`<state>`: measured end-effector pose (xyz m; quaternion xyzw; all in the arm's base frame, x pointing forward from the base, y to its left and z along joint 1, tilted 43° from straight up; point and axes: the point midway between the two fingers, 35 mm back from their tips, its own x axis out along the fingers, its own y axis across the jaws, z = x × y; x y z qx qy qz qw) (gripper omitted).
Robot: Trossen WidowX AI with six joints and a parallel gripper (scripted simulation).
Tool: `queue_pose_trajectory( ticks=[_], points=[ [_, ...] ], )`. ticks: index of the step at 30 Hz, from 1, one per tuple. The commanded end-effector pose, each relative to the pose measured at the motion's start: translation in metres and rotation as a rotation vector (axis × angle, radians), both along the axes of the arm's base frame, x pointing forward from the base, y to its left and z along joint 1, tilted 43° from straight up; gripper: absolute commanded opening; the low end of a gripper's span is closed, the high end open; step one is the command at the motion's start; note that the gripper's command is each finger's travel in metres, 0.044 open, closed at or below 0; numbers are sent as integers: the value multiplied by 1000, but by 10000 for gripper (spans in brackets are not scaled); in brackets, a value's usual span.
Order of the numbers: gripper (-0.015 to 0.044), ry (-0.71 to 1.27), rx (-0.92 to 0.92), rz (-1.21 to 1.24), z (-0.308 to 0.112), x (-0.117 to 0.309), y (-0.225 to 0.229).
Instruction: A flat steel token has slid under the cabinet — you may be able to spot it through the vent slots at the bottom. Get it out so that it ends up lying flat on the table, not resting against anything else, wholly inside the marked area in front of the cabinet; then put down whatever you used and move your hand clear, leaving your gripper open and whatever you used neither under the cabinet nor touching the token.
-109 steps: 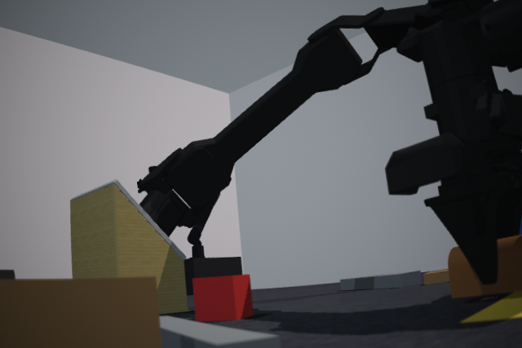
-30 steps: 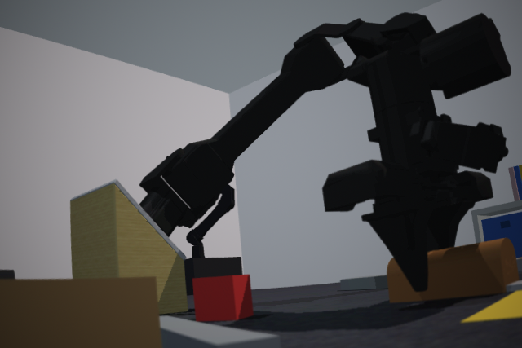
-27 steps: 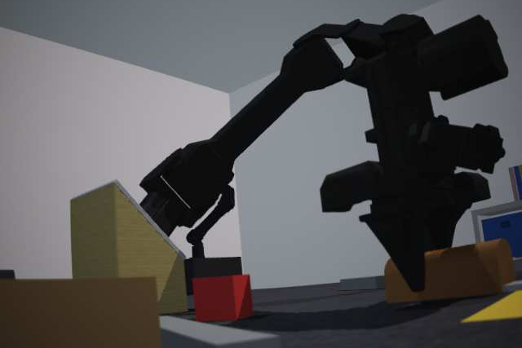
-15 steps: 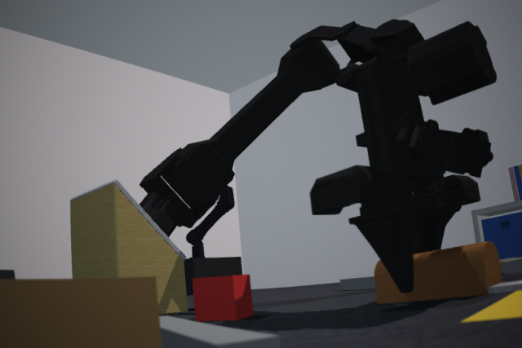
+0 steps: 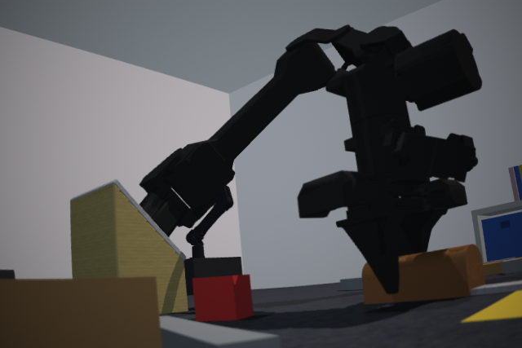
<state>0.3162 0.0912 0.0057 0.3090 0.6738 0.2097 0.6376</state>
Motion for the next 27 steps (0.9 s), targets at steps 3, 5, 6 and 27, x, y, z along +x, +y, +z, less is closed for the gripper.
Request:
queue_pose_trajectory(
  ticks=[3, 5, 6, 27],
  points=[
    [0, 7, 0, -1, 0, -9, 2],
    [0, 7, 0, -1, 0, -12, 2],
    [0, 7, 0, -1, 1, -13, 2],
    [0, 8, 1, -1, 4, -36, 5]
  ],
)
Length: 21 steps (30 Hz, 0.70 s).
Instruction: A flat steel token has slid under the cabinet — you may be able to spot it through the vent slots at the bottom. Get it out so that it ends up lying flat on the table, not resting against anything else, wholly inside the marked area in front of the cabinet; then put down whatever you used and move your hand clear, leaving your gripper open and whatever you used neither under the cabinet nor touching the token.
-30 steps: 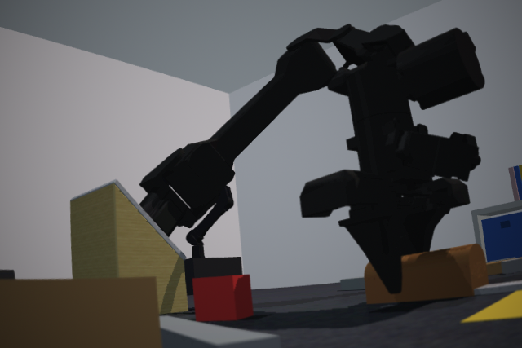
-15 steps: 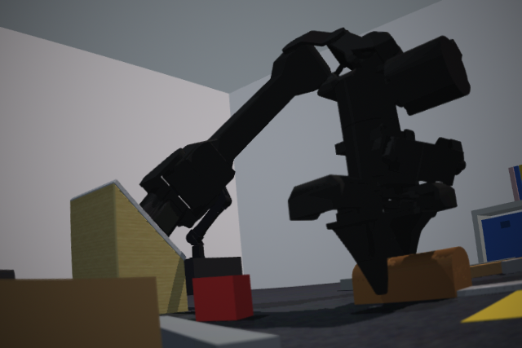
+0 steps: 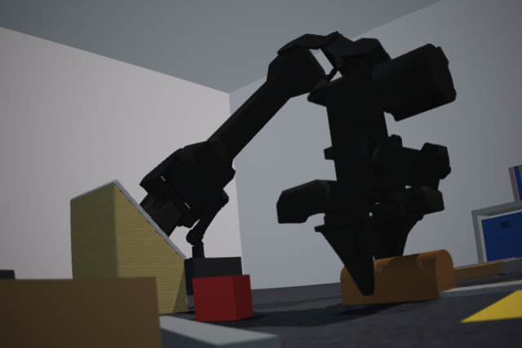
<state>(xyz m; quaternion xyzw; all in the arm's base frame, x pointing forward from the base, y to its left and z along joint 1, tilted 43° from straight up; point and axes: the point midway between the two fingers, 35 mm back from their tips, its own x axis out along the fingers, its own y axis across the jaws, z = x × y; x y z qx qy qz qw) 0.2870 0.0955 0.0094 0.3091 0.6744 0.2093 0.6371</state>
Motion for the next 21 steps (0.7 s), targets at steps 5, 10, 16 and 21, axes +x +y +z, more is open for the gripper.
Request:
queue_pose_trajectory(
  ticks=[5, 10, 16, 21],
  points=[
    [0, 7, 1, -1, 1, -12, 2],
    [0, 8, 1, -1, 1, -18, 3],
    [0, 8, 1, -1, 2, -25, 4],
    [0, 8, 1, -1, 3, -31, 5]
  ],
)
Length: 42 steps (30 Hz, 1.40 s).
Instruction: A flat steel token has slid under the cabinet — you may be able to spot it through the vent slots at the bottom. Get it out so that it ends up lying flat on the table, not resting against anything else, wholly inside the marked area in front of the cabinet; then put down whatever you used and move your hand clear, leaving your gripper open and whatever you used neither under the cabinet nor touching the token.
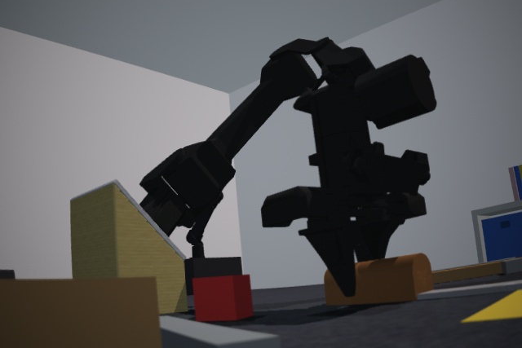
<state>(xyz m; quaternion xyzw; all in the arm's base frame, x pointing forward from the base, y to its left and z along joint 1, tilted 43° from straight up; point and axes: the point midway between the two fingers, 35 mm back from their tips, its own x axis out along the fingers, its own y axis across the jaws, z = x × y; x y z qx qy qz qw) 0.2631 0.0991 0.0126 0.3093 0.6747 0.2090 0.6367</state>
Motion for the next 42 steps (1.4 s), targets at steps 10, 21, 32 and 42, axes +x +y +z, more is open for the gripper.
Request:
queue_pose_trajectory(
  ticks=[10, 21, 32, 42],
  points=[
    [0, 8, 2, 0, 2, -19, 3],
    [0, 5, 1, 0, 3, -25, 4],
    [0, 7, 1, -2, 10, -26, 8],
    [26, 14, 1, -6, 15, -28, 12]
  ],
)
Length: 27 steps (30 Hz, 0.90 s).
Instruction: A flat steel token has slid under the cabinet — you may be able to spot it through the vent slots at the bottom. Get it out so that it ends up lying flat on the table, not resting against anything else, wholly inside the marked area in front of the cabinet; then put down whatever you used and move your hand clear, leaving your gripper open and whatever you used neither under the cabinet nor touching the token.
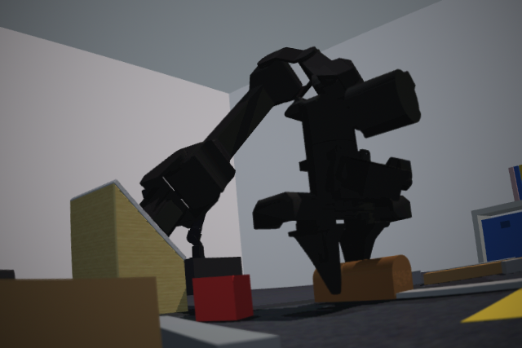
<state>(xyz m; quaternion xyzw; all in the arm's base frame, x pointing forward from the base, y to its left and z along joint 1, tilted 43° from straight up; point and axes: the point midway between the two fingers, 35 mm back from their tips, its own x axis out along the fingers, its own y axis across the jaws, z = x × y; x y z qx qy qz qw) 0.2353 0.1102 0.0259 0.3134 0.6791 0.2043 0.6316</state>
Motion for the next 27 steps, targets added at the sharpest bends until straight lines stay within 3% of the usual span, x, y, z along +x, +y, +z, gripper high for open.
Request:
queue_pose_trajectory(
  ticks=[1, 6, 11, 14, 27],
  points=[
    [53, 0, 0, 0, 0, 0, 0],
    [184, 0, 0, 0, 0, 0, 0],
    [200, 0, 0, 0, 0, 0, 0],
    [270, 0, 0, 0, 0, 0, 0],
    [270, -2, 2, 0, -1, -1, 2]
  ],
)
